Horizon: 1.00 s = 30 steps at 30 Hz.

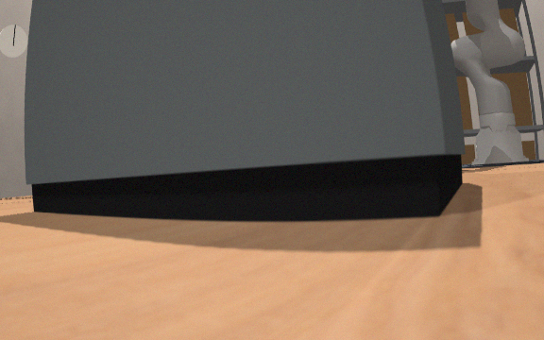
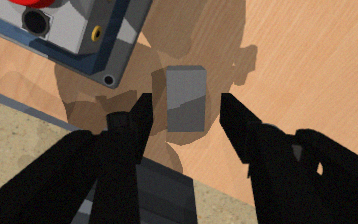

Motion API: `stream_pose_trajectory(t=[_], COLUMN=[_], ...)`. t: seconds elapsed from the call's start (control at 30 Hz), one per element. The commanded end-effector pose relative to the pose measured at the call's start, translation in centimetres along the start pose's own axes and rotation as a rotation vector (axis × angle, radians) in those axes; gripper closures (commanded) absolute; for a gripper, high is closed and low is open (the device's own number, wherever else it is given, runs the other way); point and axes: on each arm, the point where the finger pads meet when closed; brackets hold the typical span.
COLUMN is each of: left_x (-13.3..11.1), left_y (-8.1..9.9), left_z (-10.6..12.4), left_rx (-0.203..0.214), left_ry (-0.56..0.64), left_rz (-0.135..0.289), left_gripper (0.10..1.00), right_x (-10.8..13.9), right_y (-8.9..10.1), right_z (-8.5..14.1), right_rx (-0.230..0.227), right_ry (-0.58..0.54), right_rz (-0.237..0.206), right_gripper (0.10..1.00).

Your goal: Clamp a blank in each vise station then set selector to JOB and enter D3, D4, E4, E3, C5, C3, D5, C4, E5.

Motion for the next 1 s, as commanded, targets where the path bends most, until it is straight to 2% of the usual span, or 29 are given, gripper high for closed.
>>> stream_pose_trajectory(t=[0.0,0.33,0.97], left_x=[0.0,0.0,0.0], left_y=[0.0,0.0,0.0], left_z=[0.0,0.0,0.0], left_rx=[0.0,0.0,0.0], left_ry=[0.0,0.0,0.0], left_rz=[0.0,0.0,0.0], left_gripper=[0.098,0.098,0.098], right_x=[0.1,0.3,0.1], right_y=[-0.1,-2.1,-2.1], right_z=[0.0,0.1,0.1], right_rx=[-0.002,-0.002,-0.002], right_ry=[0.006,0.006,0.006], right_rz=[0.003,0.003,0.003], right_gripper=[0.638,0.638,0.638])
Point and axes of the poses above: on each arm, the point where the finger pads meet when closed, its own y axis back along the fingers, its own z axis across the jaws, x = y × z, and after that the axes turned 12 degrees about y, right-handed
